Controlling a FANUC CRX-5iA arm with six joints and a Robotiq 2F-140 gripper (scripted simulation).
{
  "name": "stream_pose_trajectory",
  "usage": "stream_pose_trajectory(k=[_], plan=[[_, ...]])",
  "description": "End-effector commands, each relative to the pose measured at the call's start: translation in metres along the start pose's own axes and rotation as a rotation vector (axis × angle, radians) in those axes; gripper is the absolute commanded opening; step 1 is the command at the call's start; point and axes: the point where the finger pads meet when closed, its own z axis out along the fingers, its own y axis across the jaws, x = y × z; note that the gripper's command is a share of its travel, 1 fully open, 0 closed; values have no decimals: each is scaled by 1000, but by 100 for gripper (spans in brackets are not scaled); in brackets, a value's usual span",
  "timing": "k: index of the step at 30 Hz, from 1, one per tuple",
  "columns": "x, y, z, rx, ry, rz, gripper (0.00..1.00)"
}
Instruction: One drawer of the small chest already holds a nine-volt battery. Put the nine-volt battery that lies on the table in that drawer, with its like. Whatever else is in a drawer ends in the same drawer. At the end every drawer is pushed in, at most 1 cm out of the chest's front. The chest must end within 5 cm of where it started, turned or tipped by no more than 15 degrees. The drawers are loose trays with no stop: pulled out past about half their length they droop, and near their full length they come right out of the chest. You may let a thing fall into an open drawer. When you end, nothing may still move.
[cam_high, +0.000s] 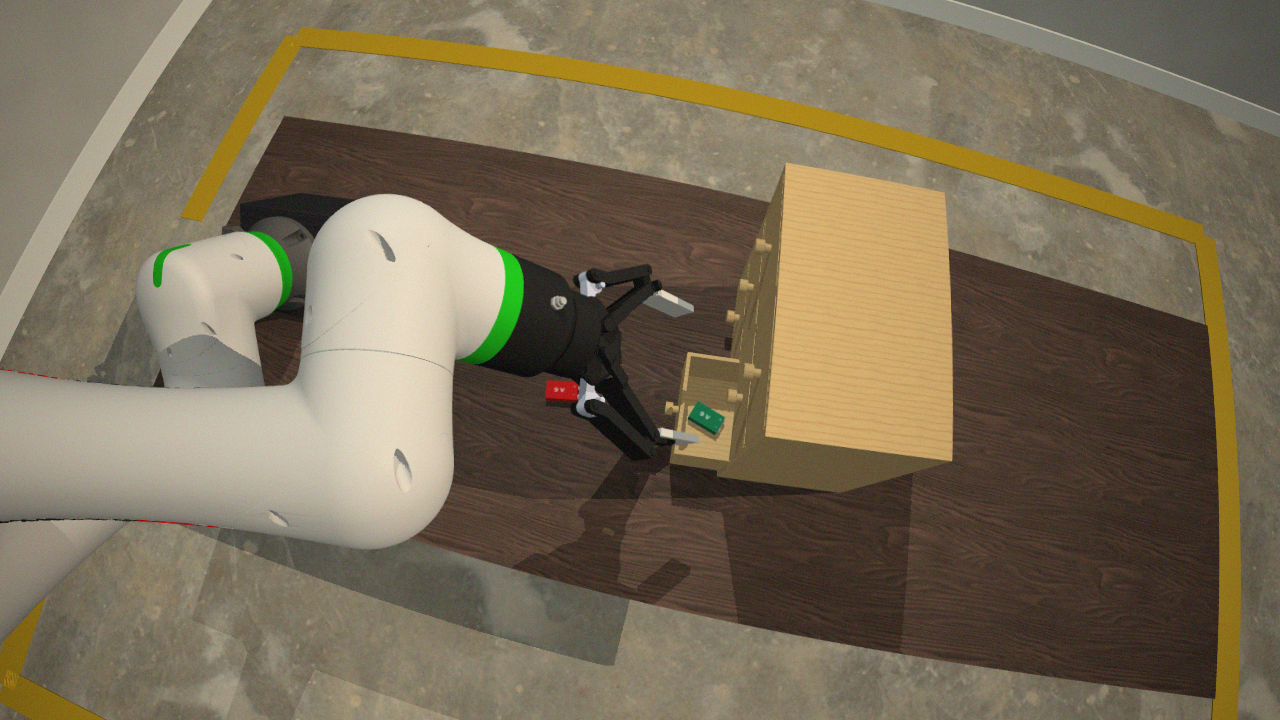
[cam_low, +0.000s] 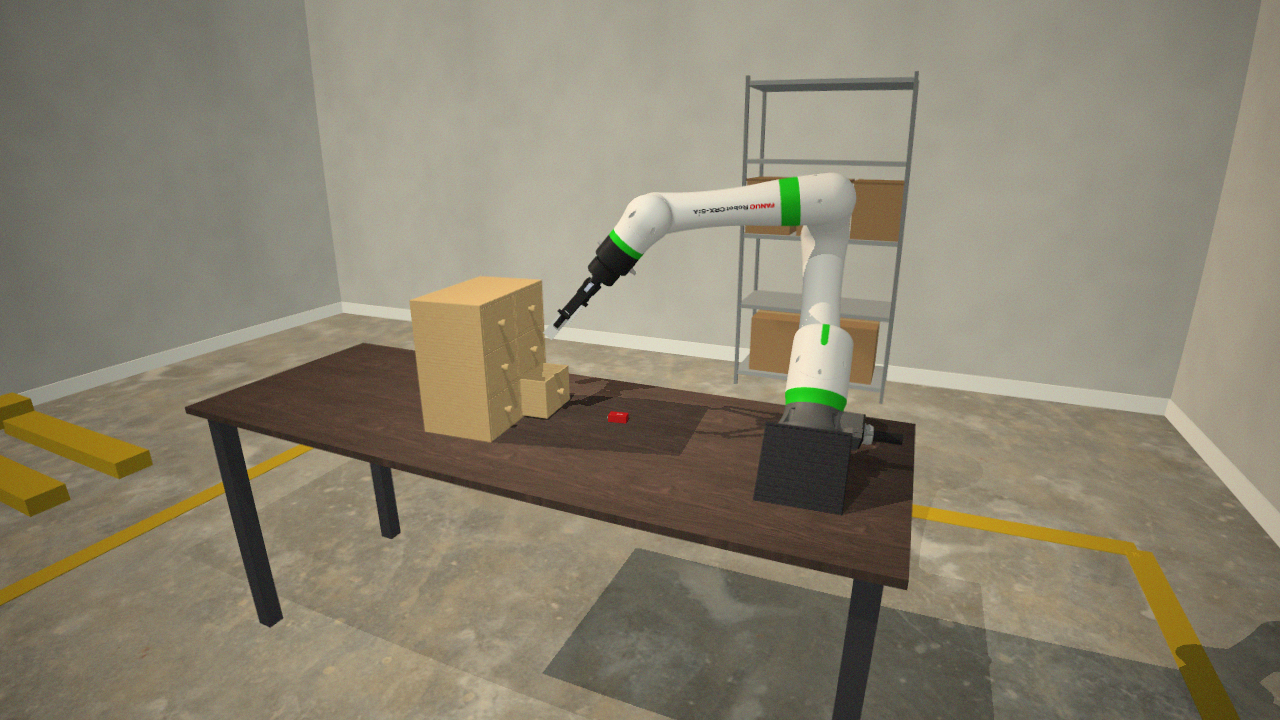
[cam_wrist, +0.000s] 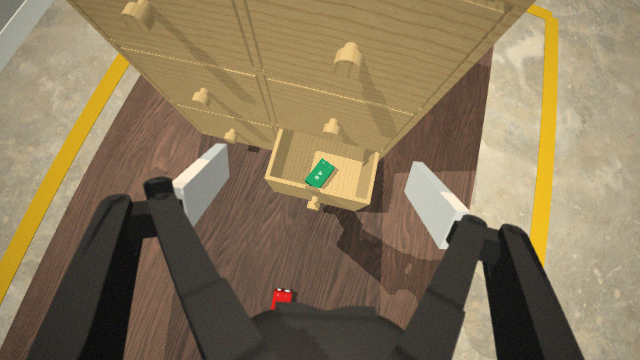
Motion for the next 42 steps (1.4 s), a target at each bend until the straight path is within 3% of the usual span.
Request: stream_pose_trajectory(k=[1,30,36,42], plan=[[0,0,0,0,0,0,100],[0,-1,-7,-4,-36,8,100],[-2,-3,-27,-14,-135,29,100],[-4,-7,-59,-30,-292,63,100]])
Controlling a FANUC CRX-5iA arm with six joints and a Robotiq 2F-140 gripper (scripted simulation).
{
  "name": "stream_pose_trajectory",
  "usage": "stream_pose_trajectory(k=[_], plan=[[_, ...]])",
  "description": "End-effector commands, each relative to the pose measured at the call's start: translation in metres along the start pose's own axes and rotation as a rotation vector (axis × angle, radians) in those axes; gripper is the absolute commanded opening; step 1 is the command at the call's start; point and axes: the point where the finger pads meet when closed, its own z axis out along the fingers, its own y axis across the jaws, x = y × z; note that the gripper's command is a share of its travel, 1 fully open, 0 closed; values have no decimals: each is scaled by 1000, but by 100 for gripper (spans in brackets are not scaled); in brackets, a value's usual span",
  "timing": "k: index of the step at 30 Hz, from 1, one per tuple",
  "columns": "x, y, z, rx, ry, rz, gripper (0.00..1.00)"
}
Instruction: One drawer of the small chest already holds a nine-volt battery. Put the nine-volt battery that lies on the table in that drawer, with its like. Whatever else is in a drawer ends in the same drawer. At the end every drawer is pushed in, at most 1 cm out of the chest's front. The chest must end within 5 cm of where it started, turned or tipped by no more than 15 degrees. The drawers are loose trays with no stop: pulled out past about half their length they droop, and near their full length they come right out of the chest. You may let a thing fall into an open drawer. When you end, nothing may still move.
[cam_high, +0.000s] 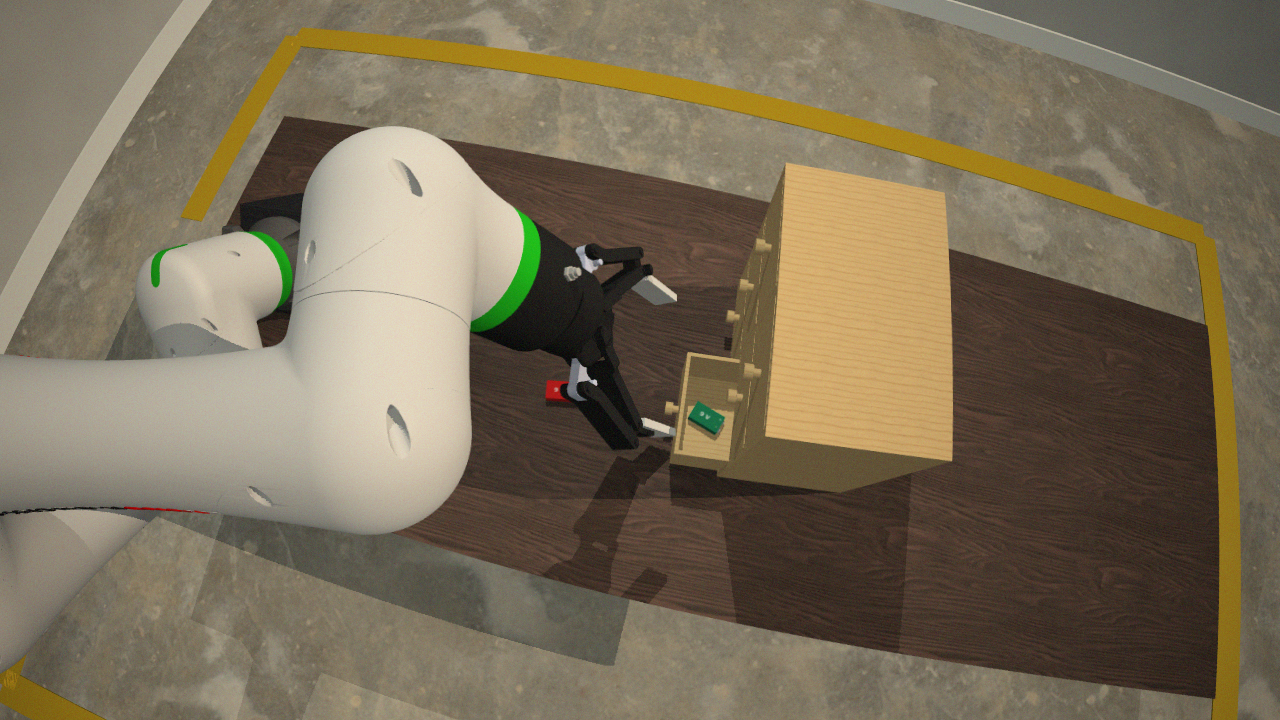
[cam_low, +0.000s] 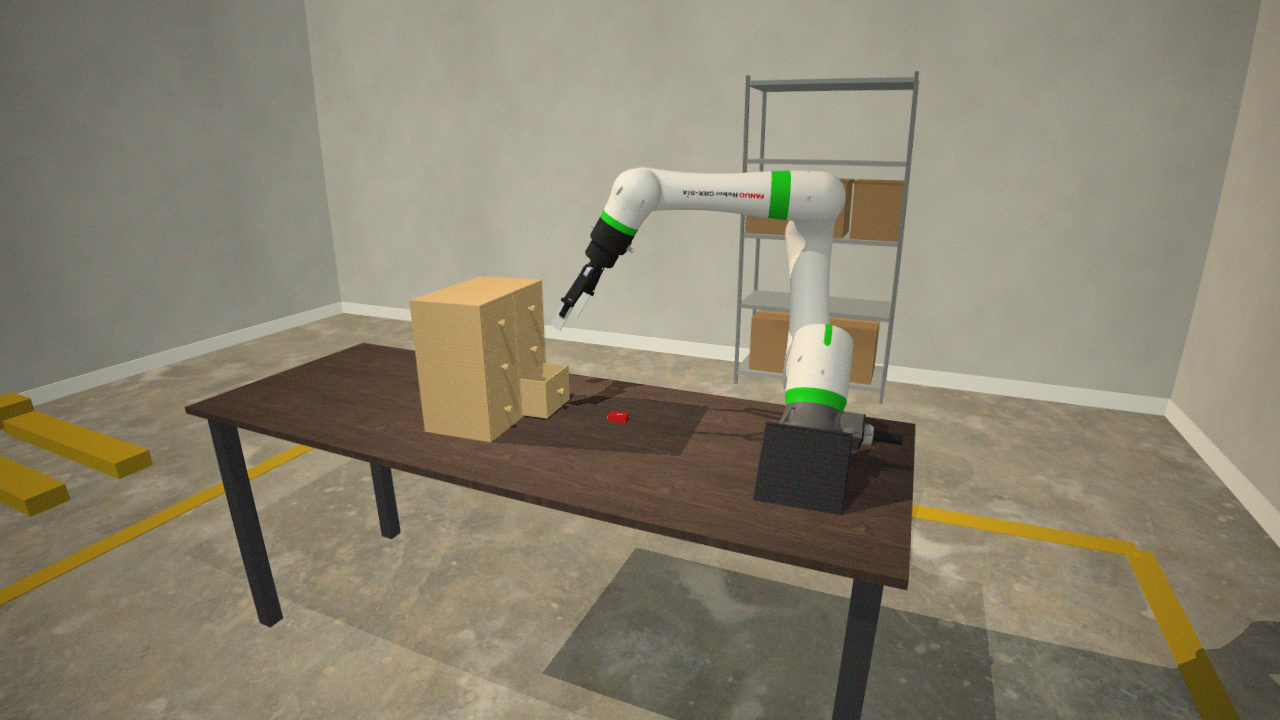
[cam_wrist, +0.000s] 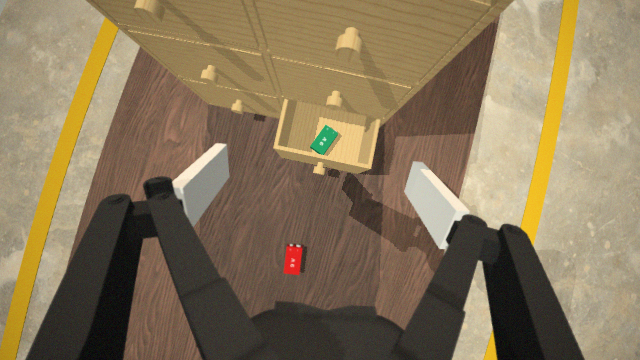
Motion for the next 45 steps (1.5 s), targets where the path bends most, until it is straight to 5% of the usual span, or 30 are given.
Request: stream_pose_trajectory(k=[1,19,39,45], plan=[[-8,-3,-31,-16,-149,34,100],[-26,-10,-101,-53,-508,112,100],[-29,-11,-102,-54,-525,114,100],[-53,-13,-77,-51,-525,101,100]])
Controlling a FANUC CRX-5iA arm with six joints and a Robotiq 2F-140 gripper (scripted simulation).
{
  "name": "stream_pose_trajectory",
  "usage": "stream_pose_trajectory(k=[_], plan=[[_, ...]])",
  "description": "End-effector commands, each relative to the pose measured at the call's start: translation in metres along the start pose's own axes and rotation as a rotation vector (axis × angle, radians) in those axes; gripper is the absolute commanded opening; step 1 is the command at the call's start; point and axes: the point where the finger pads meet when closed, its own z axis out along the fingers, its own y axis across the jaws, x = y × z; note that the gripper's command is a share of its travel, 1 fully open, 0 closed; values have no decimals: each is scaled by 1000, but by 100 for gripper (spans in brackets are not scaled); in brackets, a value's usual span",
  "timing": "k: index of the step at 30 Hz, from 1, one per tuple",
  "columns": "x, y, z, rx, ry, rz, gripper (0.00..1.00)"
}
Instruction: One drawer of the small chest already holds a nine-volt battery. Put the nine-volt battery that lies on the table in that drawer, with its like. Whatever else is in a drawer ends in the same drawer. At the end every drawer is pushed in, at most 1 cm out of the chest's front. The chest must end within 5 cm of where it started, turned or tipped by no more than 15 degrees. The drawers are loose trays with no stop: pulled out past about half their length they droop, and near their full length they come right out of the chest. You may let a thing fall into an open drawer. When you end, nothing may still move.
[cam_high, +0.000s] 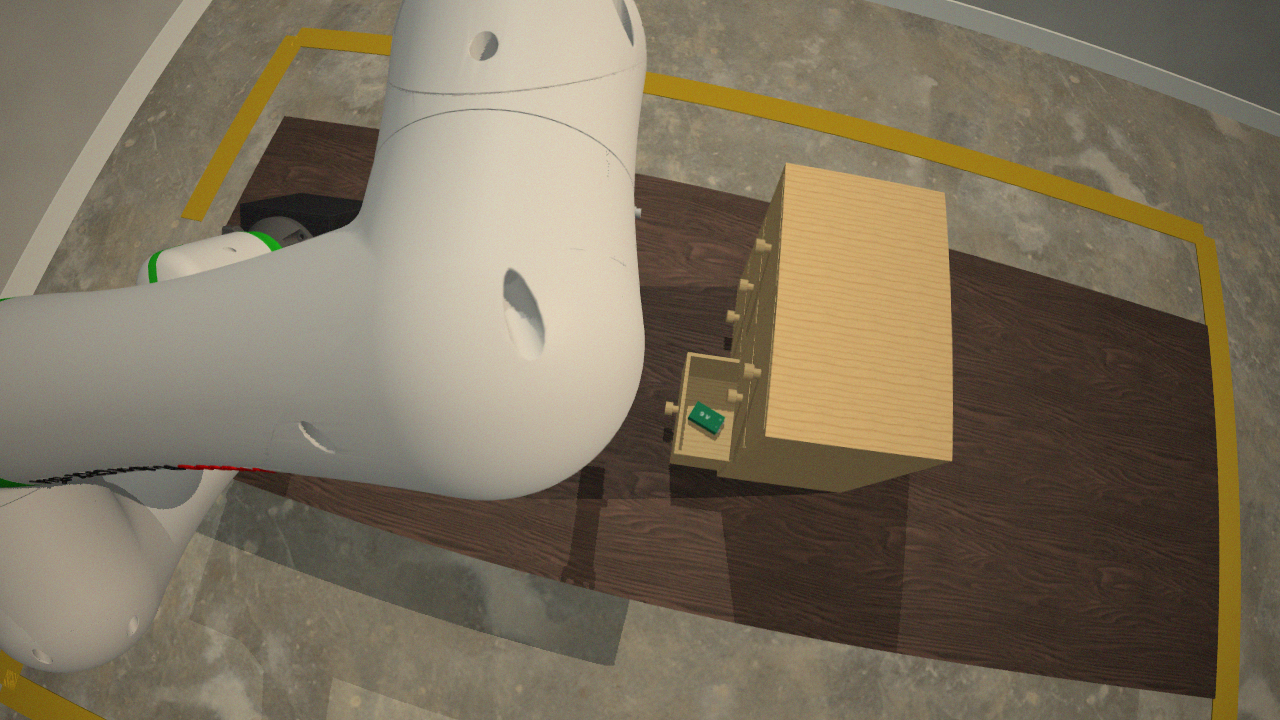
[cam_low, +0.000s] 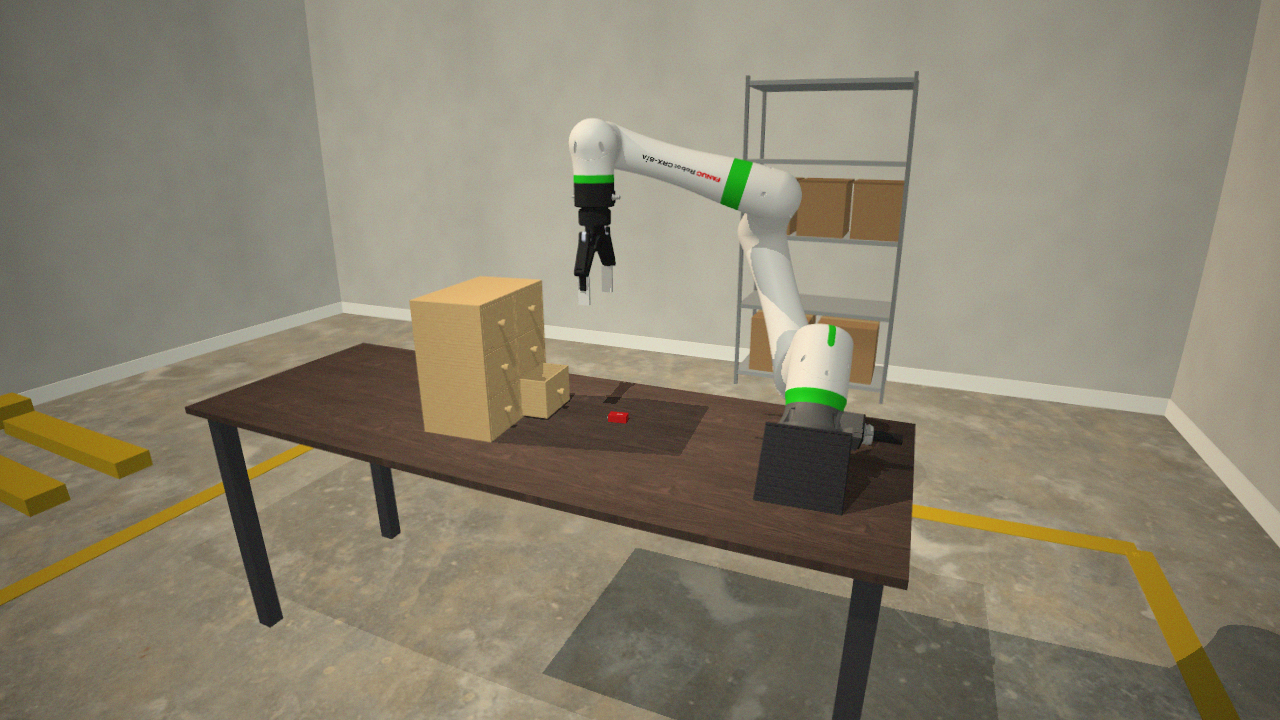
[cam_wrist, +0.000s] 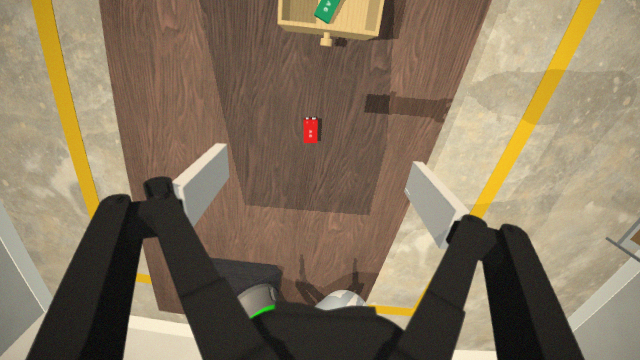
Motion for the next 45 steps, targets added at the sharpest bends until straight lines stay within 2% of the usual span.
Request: stream_pose_trajectory(k=[1,4,7,9,11,14,15,18,19,21,25,37,38,45], plan=[[-8,-2,32,-1,0,-14,100],[-17,-4,67,-1,0,-28,100],[-21,-5,80,-1,0,-33,100],[-28,-6,108,-1,0,-44,100],[-28,-6,108,-1,0,-44,100],[-39,-8,148,-1,0,-60,100],[-39,-8,148,-1,0,-60,100],[-48,-10,181,-1,0,-73,100],[-48,-10,181,-1,0,-73,100],[-52,-11,196,-1,0,-79,100],[-54,-11,206,-1,0,-83,100],[-54,-11,206,-1,0,-83,100],[-54,-11,206,-1,0,-83,26],[-54,-11,206,-1,0,-83,26]])
